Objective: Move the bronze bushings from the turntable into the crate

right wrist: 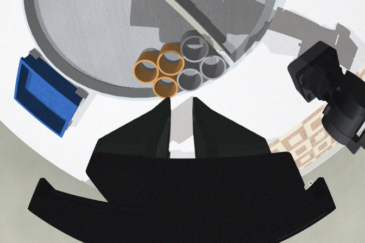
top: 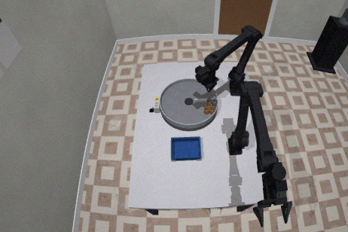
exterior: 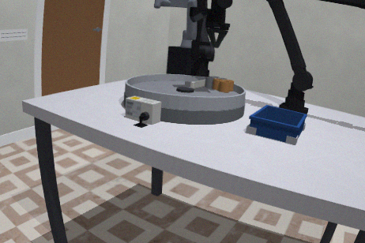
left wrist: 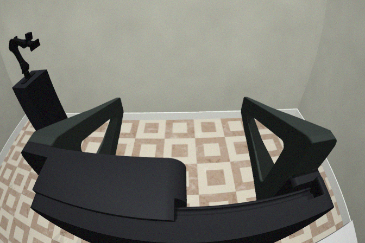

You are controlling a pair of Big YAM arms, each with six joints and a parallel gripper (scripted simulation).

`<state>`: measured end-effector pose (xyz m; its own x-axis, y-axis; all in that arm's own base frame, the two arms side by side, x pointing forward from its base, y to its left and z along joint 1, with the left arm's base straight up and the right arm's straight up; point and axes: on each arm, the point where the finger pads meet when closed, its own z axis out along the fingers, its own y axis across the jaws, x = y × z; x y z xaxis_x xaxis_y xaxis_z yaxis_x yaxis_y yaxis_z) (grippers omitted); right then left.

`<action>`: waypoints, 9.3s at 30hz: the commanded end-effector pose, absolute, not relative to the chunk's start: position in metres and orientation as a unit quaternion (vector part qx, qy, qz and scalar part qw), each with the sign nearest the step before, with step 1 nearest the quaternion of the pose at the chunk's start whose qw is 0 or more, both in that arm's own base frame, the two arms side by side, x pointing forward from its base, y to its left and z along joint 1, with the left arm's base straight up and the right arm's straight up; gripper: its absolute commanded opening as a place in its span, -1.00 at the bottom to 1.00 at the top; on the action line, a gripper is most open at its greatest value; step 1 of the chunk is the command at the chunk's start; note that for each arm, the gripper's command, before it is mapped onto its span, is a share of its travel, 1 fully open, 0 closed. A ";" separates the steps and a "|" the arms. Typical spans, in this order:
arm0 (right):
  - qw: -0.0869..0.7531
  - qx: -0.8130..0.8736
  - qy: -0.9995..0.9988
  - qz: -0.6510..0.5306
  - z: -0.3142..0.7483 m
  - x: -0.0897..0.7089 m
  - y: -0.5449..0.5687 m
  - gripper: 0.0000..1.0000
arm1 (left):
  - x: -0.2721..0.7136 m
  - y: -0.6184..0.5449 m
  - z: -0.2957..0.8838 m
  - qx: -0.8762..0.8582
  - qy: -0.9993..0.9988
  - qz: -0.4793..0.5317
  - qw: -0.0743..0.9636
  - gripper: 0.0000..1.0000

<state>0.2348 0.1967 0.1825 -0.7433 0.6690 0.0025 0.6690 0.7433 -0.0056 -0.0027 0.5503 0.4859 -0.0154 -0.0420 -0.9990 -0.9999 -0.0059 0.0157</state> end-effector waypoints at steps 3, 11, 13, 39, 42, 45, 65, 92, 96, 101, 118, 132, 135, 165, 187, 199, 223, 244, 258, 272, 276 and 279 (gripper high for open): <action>-0.003 -0.365 -0.931 -0.005 0.188 0.240 0.198 -0.64 | -0.006 0.545 0.501 -0.503 0.497 0.503 0.497 1.00; -0.003 -0.365 -0.931 -0.005 0.188 0.240 0.198 -0.64 | -0.006 0.545 0.501 -0.503 0.497 0.503 0.497 1.00; -0.003 -0.365 -0.931 -0.005 0.188 0.240 0.198 -0.64 | -0.006 0.545 0.501 -0.503 0.497 0.503 0.497 1.00; 0.000 -0.360 -0.933 -0.001 0.109 0.250 0.253 -0.70 | -0.006 0.545 0.501 -0.503 0.497 0.503 0.497 1.00; -0.010 -0.360 -0.932 -0.026 0.106 0.270 0.285 -0.70 | -0.006 0.545 0.501 -0.503 0.497 0.503 0.497 1.00; -0.006 -0.367 -0.930 -0.016 0.099 0.268 0.275 -0.70 | -0.006 0.545 0.501 -0.503 0.497 0.503 0.497 1.00; -0.009 -0.365 -0.931 -0.021 0.106 0.268 0.273 -0.70 | -0.006 0.545 0.501 -0.503 0.497 0.503 0.497 1.00; -0.005 -0.365 -0.931 -0.011 0.098 0.270 0.272 -0.70 | -0.006 0.545 0.501 -0.503 0.497 0.503 0.497 1.00; -0.005 -0.365 -0.931 -0.011 0.098 0.270 0.272 -0.70 | -0.006 0.545 0.501 -0.503 0.497 0.503 0.497 1.00; -0.005 -0.365 -0.931 -0.011 0.098 0.270 0.272 -0.70 | -0.006 0.545 0.501 -0.503 0.497 0.503 0.497 1.00; -0.005 -0.365 -0.931 -0.011 0.098 0.270 0.272 -0.70 | -0.006 0.545 0.501 -0.503 0.497 0.503 0.497 1.00; 0.000 -0.364 -0.932 0.000 0.064 0.263 0.264 -0.70 | -0.006 0.545 0.501 -0.503 0.497 0.503 0.497 1.00; -0.011 -0.363 -0.931 -0.025 0.082 0.272 0.273 -0.70 | -0.006 0.545 0.501 -0.503 0.497 0.503 0.497 1.00; -0.006 -0.364 -0.931 -0.014 0.076 0.271 0.271 -0.70 | -0.006 0.545 0.501 -0.503 0.497 0.503 0.497 1.00; -0.006 -0.363 -0.932 -0.014 0.055 0.268 0.268 -0.70 | -0.006 0.545 0.501 -0.503 0.497 0.503 0.497 1.00; -0.004 -0.363 -0.932 -0.009 0.053 0.267 0.267 -0.70 | -0.006 0.545 0.501 -0.503 0.497 0.503 0.497 1.00; -0.004 -0.363 -0.932 -0.008 0.053 0.267 0.267 -1.00 | -0.006 0.545 0.501 -0.503 0.497 0.503 0.497 1.00; 0.000 -0.363 -0.932 0.000 0.052 0.264 0.264 -1.00 | -0.006 0.545 0.501 -0.503 0.497 0.503 0.497 1.00; 0.000 -0.363 -0.932 0.000 0.052 0.264 0.264 -1.00 | -0.006 0.545 0.501 -0.503 0.497 0.503 0.497 1.00; -0.013 -0.363 -0.931 -0.030 0.082 0.278 0.278 -1.00 | -0.006 0.545 0.501 -0.503 0.497 0.503 0.497 1.00; -0.014 -0.363 -0.931 -0.030 0.089 0.278 0.278 -1.00 | -0.006 0.545 0.501 -0.503 0.497 0.503 0.497 1.00; -0.014 -0.363 -0.931 -0.031 0.103 0.278 0.278 -1.00 | -0.006 0.545 0.501 -0.503 0.497 0.503 0.497 1.00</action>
